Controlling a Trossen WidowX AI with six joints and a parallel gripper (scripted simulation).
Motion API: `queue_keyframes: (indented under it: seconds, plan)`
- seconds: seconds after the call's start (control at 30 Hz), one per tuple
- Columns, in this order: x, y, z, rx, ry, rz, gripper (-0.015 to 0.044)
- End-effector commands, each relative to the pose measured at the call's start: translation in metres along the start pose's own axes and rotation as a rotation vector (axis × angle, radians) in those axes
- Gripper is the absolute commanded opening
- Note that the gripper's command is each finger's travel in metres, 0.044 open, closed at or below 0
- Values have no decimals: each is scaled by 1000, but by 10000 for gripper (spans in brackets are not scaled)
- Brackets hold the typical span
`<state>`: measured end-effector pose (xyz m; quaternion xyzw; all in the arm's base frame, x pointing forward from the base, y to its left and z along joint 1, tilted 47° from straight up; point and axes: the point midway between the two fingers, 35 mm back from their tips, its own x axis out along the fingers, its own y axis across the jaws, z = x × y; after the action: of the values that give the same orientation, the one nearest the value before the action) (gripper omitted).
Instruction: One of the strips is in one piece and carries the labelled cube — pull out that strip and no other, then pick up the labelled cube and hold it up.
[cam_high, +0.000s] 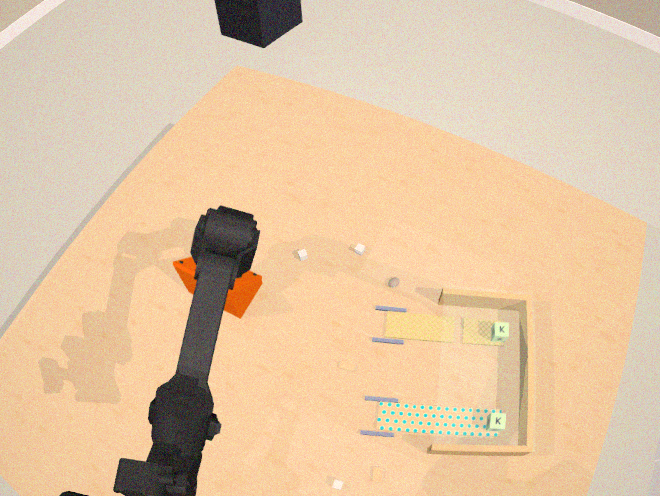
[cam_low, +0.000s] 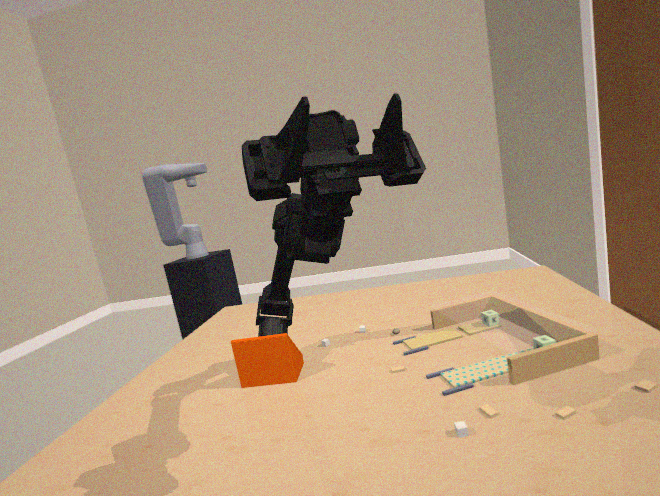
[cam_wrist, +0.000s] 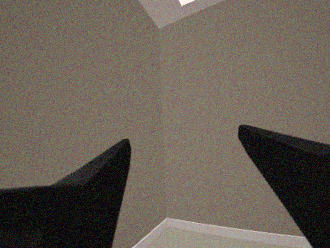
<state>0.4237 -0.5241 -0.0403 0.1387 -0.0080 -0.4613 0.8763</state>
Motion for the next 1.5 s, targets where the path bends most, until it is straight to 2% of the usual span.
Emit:
queue_keyframes:
  seconds: [0.0, 0.2, 0.43, 0.8, 1.2, 1.47]
  plan:
    - [-1, 2, 0, -1, 5, 6, 400]
    - [-31, 68, 14, -36, 173, 198, 400]
    - [-104, 141, 27, -58, 390, 454, 400]
    - [-270, 211, 35, -36, 718, 841, 400]
    - [-470, 220, 40, 76, 1028, 1222, 400]
    - [-480, 218, 40, 85, 1043, 1241, 400]
